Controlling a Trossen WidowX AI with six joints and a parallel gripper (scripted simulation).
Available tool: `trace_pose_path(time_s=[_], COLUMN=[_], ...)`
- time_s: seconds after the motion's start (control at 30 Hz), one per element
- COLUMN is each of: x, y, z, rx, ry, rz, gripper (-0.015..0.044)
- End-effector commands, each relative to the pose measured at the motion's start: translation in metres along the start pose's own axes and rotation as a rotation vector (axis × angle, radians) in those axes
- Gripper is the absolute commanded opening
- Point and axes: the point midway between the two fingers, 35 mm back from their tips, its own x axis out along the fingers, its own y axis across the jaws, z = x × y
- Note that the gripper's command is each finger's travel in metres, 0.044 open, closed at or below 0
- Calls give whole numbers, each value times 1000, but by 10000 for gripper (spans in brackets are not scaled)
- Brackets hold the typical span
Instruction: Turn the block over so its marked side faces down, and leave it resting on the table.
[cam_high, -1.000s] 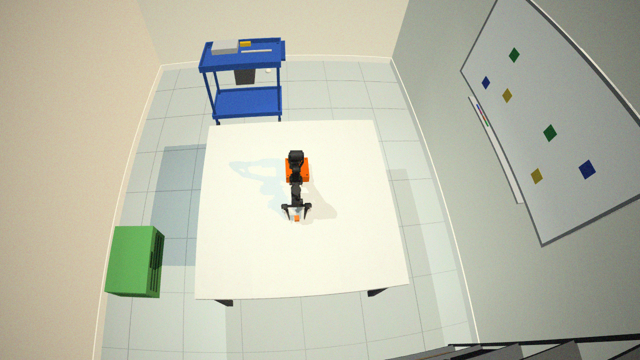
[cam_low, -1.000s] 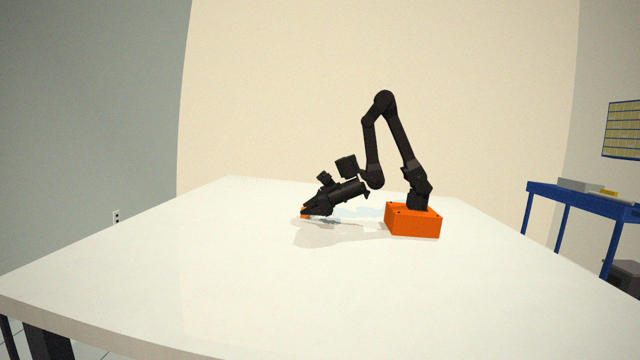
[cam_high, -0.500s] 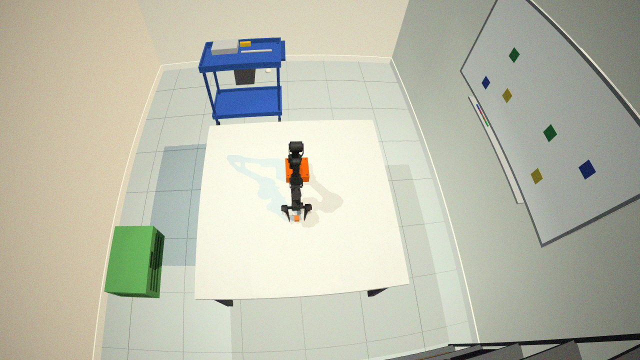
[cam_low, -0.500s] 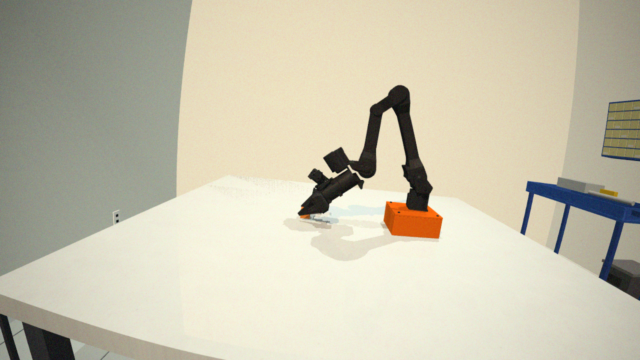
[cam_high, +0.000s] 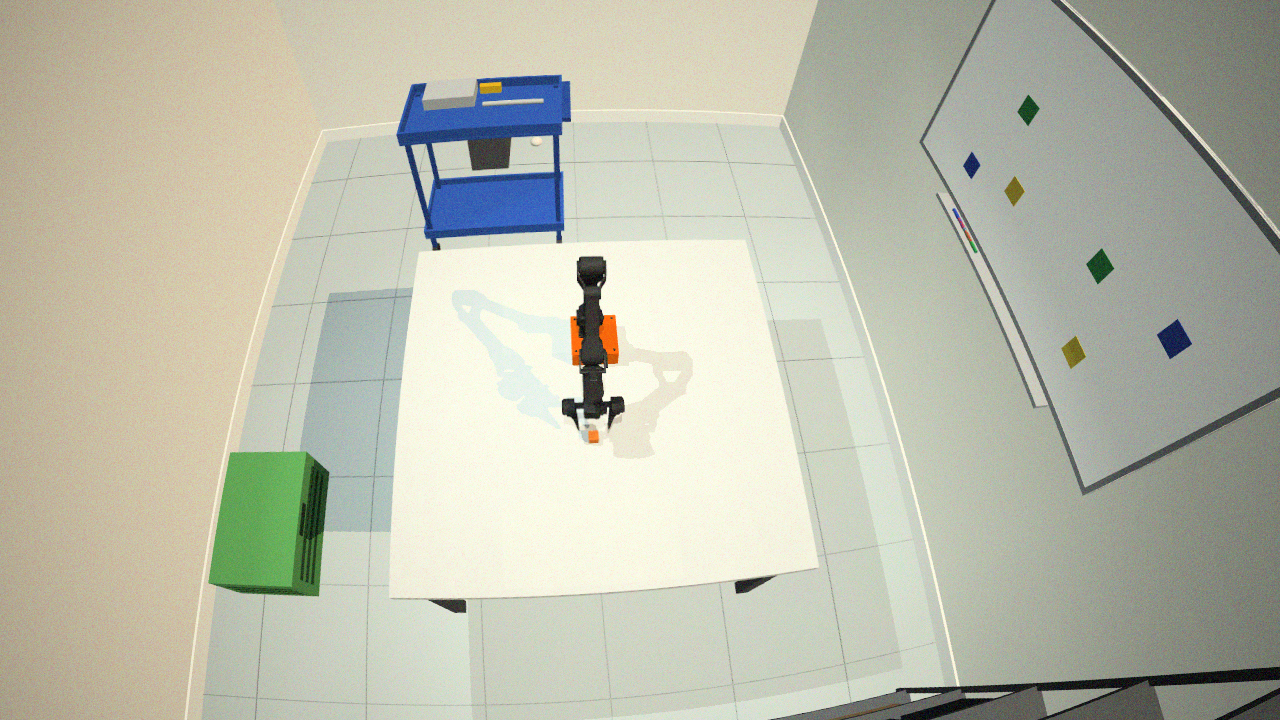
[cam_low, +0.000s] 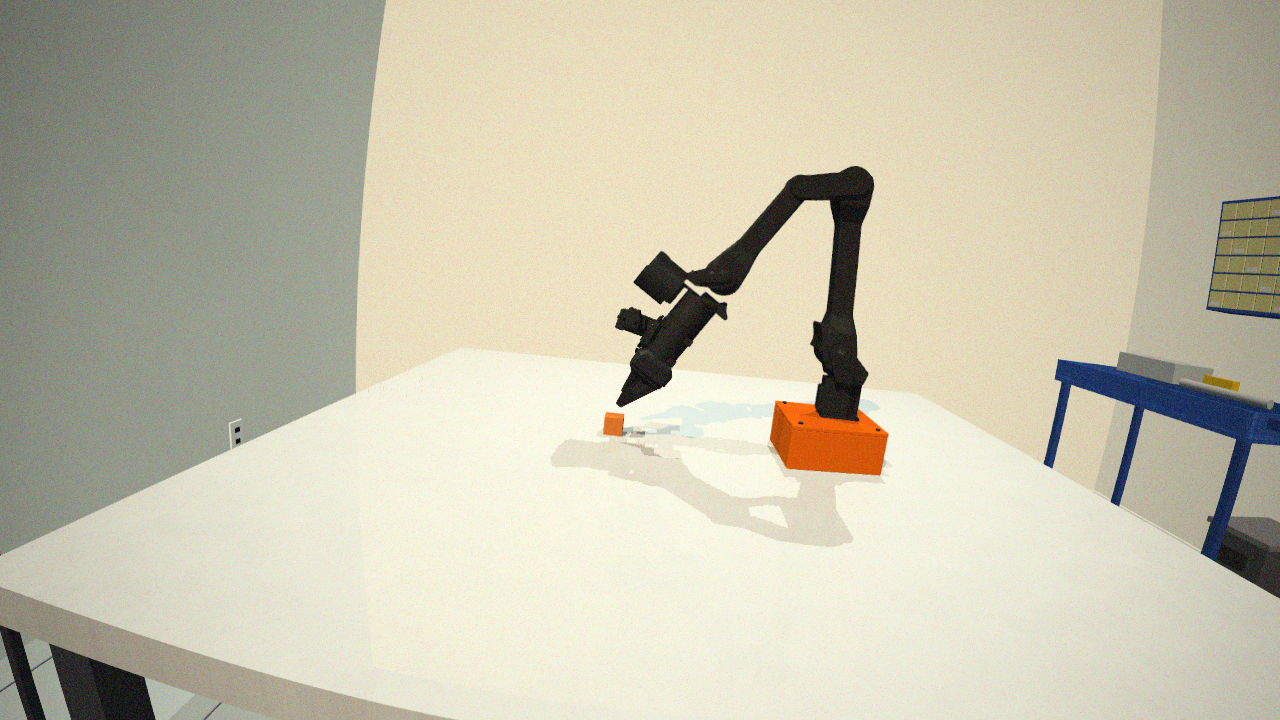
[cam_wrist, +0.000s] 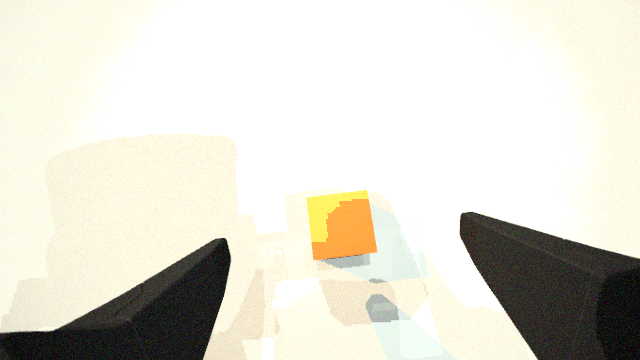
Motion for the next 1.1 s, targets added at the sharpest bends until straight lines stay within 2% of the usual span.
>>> trace_pose_path(time_s=[0.0, 0.17, 0.67, 0.83, 0.97, 1.07], x=[-27, -26, -22, -23, 4, 6], y=[1, 1, 0, -2, -2, -2], z=[5, 7, 47, 46, 29, 27], rx=[-7, -7, -8, -9, -9, -9], ry=[66, 88, 574, 580, 580, 580], rz=[5, 5, 3, 2, 2, 2], gripper=[440, 440, 440, 440, 440, 440])
